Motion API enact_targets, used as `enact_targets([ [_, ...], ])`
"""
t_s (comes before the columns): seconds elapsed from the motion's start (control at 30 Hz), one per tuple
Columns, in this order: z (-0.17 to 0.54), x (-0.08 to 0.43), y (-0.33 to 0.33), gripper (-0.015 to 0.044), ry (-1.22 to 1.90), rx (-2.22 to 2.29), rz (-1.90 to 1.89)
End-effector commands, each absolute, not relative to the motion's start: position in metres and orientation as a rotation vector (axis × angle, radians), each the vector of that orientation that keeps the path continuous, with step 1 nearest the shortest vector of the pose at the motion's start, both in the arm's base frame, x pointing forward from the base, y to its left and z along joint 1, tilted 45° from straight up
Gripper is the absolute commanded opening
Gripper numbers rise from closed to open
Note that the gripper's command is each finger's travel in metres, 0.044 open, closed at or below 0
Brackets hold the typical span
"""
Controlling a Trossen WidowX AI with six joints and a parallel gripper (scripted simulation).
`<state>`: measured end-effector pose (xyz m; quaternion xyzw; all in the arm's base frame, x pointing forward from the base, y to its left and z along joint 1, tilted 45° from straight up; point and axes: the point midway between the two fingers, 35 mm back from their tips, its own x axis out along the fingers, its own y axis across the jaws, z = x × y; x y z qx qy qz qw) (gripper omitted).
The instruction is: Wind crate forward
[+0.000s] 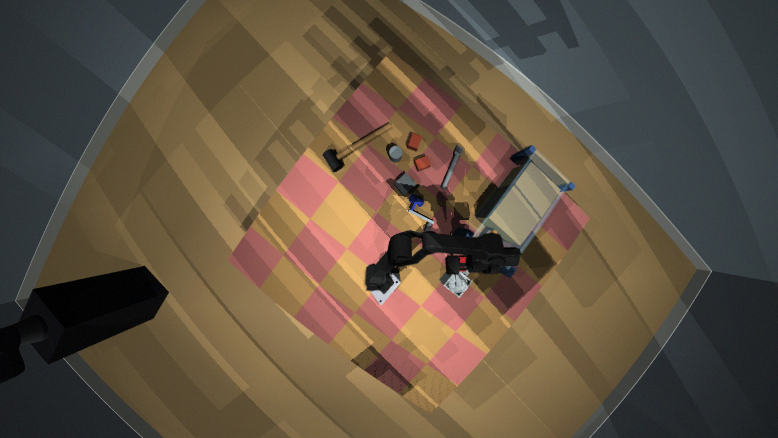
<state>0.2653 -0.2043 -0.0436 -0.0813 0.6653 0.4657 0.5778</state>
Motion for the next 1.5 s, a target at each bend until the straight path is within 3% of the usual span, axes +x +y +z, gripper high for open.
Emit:
enact_targets([
  [0.0,-0.048,0.266,-0.200,0.0440,1.556,-0.194,1.094],
  [1.3,-0.091,0.264,-0.157,0.0440,1.551,-0.193,1.095],
  [1.47,-0.089,0.264,-0.159,0.0309,1.552,-0.199,1.100],
])
